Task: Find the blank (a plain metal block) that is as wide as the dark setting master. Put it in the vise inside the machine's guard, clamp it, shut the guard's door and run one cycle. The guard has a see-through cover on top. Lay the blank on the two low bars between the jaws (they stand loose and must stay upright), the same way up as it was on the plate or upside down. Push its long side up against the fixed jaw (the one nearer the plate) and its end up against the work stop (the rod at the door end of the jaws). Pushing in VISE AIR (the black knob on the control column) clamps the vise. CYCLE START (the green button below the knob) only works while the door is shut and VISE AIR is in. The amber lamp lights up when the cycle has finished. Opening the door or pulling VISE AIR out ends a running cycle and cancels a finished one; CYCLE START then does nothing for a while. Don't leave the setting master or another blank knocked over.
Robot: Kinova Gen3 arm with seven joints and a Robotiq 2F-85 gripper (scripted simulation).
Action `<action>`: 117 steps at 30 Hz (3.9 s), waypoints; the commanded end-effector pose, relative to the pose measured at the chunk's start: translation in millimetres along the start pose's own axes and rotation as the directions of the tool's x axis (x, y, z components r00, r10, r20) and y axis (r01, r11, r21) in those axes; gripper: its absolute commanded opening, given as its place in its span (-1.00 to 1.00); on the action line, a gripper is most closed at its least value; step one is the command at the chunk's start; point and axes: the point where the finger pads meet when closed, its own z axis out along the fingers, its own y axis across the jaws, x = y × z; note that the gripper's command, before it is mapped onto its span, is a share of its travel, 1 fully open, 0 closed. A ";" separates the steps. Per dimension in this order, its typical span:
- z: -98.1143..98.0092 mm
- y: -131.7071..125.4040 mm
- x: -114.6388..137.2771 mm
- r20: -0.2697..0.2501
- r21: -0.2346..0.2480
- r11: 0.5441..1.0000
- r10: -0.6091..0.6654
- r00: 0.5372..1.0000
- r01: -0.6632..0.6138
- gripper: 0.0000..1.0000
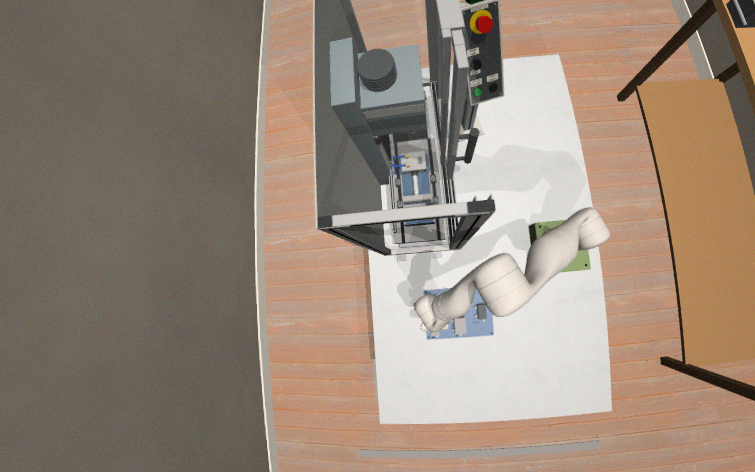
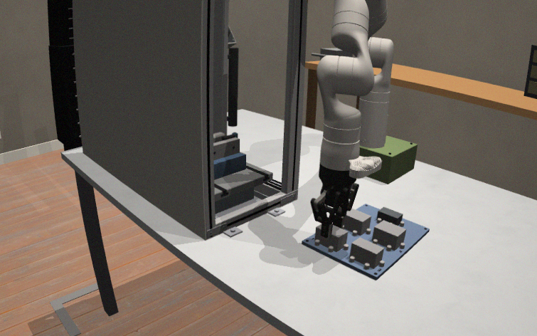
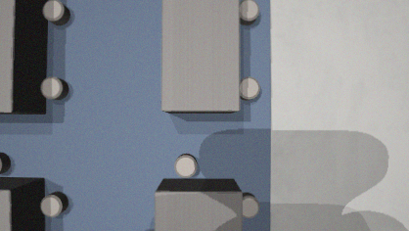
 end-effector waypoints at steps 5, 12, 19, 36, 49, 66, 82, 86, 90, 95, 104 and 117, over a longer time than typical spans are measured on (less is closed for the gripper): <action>-0.9 0.7 0.3 -0.001 -0.002 1.000 0.000 1.000 0.000 -0.80; -0.9 0.7 0.3 -0.001 -0.002 1.000 0.000 1.000 0.000 -0.80; -0.9 0.7 0.3 -0.001 -0.002 1.000 0.000 1.000 0.000 -0.80; -0.9 0.7 0.3 -0.001 -0.002 1.000 0.000 1.000 0.000 -0.80; -0.9 0.7 0.3 -0.001 -0.002 1.000 0.000 1.000 0.000 1.00; -0.9 0.7 0.3 -0.001 -0.002 1.000 0.000 1.000 0.000 1.00; -0.9 0.7 0.3 -0.001 -0.002 1.000 0.000 1.000 0.000 1.00; -0.9 0.7 0.3 -0.001 -0.002 1.000 0.000 1.000 0.000 1.00; -10.9 0.6 0.3 -0.001 -0.002 1.000 0.000 1.000 0.000 1.00; -50.9 0.3 0.5 -0.001 -0.002 1.000 0.000 1.000 0.000 1.00; -50.9 0.3 0.5 -0.001 -0.002 1.000 0.000 1.000 0.000 1.00; -85.8 0.1 0.6 -0.001 -0.002 1.000 0.000 1.000 0.000 1.00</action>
